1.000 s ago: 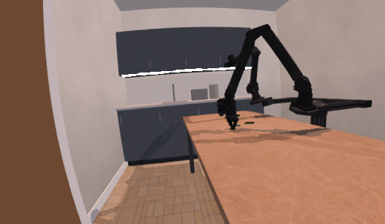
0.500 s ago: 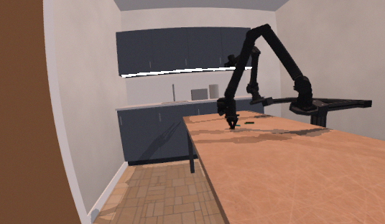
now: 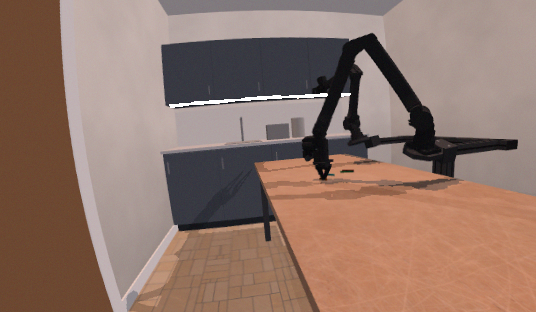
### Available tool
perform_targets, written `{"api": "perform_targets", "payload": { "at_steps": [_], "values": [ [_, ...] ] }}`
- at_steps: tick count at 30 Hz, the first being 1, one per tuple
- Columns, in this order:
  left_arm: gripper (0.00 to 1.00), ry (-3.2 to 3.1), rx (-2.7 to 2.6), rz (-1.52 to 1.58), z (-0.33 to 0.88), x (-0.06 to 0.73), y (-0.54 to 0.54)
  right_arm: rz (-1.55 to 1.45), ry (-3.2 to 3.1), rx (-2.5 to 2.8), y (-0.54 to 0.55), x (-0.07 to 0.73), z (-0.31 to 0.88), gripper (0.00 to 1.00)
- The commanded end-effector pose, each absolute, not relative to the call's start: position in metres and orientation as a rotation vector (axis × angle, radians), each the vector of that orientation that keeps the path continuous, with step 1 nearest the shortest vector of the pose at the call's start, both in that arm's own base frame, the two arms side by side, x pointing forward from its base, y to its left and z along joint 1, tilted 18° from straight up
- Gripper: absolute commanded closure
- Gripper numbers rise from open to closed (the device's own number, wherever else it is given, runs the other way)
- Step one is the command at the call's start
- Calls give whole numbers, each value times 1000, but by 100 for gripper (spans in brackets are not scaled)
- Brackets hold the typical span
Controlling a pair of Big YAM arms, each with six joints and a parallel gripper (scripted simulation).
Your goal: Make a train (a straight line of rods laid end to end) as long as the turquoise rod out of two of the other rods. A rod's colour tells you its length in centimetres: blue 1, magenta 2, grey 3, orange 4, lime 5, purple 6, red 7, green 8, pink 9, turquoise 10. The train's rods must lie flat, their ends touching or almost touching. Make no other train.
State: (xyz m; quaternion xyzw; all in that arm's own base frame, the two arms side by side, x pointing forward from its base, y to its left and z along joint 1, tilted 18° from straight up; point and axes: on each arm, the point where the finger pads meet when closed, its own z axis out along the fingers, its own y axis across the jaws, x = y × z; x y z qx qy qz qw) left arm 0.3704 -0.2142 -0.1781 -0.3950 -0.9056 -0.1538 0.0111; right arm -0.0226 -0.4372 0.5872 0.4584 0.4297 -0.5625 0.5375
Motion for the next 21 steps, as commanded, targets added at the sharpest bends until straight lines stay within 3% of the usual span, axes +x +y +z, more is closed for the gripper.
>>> {"api": "perform_targets", "payload": {
  "at_steps": [1,21],
  "values": [
    [96,-2850,-1252,-477,-173,382,-221,-1385,970,1037,-418,-28,633,0],
    [96,-2861,-1238,-477,-173,390,-223,-1385,970,1037,-418,-28,633,0]
  ]
}}
